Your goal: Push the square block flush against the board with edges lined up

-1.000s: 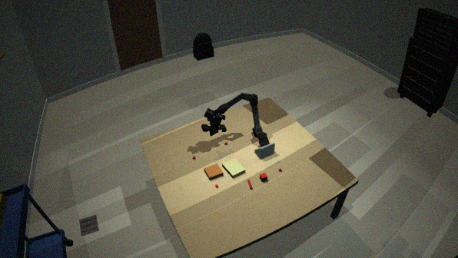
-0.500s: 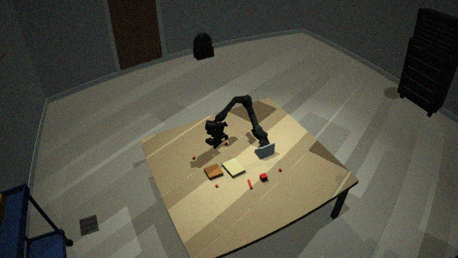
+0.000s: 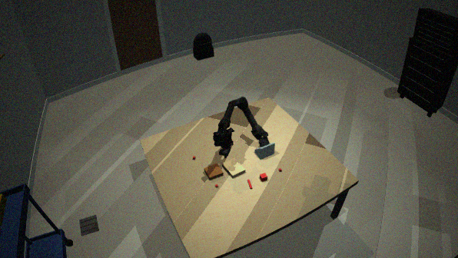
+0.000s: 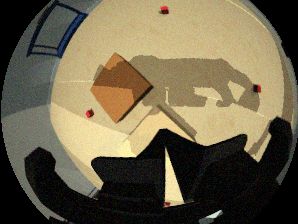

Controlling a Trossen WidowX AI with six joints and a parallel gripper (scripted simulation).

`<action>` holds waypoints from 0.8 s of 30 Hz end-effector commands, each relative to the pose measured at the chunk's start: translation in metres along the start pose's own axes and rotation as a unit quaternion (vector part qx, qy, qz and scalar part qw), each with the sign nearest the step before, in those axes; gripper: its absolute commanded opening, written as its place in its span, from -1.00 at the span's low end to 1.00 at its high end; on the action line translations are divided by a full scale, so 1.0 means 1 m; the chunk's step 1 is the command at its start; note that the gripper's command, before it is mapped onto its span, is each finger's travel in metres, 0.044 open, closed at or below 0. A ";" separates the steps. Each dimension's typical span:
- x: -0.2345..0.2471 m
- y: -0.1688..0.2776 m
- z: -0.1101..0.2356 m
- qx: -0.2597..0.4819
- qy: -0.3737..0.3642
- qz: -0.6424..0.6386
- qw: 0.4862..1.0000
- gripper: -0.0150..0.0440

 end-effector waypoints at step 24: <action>0.010 0.155 -0.009 0.070 0.099 0.366 0.923 -0.49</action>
Point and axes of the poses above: the point midway between the two fingers, 35 mm back from their tips, its own z axis back along the fingers, its own x axis across the jaws, y = z × x, the point moved 7 cm from there along z, back along the fingers, and after that the axes turned 10 degrees about -z, right-handed, at the moved point
